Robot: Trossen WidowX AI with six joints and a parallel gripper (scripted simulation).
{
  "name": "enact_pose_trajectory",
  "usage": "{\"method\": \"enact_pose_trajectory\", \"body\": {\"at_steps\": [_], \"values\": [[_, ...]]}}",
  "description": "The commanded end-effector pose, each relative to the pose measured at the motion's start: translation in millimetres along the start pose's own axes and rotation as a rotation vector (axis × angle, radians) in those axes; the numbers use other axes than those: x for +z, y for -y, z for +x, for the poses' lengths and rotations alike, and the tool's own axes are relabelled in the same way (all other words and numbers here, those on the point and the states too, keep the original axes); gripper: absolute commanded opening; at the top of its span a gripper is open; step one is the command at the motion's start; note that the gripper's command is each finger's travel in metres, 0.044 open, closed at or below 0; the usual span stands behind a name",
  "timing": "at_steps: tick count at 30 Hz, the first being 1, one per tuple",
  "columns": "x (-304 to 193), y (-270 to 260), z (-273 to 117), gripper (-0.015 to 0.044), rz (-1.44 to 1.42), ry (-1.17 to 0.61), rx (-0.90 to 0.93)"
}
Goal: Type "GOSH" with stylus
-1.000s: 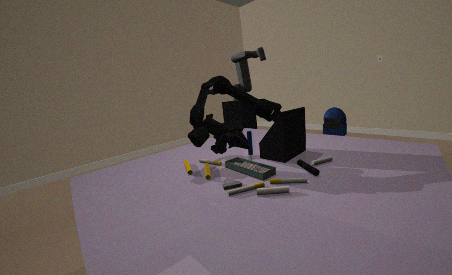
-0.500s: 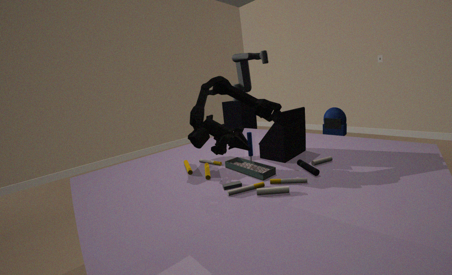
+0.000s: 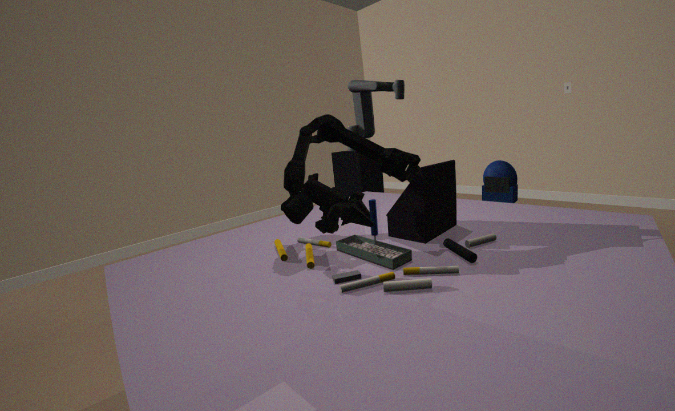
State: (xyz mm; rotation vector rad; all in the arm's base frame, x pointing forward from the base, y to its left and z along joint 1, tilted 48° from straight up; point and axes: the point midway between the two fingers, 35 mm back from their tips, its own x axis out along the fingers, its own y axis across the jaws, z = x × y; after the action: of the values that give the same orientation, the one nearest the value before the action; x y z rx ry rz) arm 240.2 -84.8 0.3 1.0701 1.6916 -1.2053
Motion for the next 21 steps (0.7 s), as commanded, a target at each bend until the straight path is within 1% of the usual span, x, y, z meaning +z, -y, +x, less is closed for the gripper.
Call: {"method": "enact_pose_trajectory", "body": {"at_steps": [1, 21], "values": [[1.5, 0.5, 1.9, 0.0081, -0.001, -0.001, -0.005], [7.9, 0.5, 5.5, 0.0081, -0.001, 0.000, -0.005]]}}
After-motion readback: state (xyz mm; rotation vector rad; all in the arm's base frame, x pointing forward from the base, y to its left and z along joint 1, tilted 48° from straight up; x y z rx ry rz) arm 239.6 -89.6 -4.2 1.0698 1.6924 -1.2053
